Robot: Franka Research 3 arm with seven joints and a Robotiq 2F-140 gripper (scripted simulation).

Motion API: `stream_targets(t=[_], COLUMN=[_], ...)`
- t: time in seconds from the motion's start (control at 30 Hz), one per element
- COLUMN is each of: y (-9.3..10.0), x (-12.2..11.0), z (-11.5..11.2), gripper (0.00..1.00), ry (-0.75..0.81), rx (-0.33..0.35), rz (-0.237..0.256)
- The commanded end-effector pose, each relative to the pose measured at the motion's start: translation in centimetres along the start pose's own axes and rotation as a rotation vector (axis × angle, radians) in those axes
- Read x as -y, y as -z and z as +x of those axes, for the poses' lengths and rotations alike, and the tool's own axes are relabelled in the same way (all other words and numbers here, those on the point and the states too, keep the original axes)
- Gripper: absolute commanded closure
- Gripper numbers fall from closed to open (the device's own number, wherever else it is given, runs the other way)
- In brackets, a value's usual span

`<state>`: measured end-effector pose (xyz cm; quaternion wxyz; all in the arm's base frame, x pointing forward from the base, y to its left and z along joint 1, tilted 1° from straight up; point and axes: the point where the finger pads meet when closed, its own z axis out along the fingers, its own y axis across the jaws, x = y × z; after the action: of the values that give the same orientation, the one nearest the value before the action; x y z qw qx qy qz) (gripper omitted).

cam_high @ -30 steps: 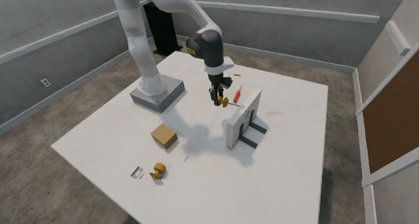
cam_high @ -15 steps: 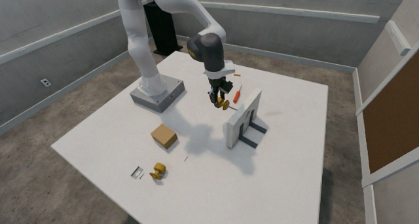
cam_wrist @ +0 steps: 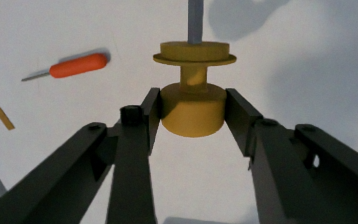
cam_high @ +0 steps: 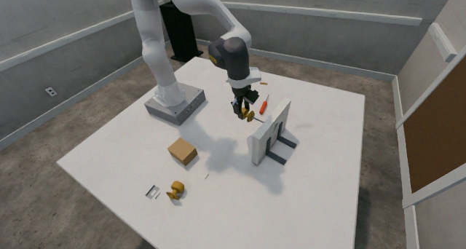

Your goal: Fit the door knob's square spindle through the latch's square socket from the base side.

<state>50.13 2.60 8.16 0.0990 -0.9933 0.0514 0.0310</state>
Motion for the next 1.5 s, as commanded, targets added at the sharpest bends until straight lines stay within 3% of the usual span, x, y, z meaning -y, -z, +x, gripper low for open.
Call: stream_targets(t=[0.0,1.47], y=[0.16,0.17], x=[0.14,0.55], z=[0.18,0.23], gripper=[0.58,0.58], ry=[-0.002,-0.026], rx=[-0.003,-0.004], rz=[0.003,0.007])
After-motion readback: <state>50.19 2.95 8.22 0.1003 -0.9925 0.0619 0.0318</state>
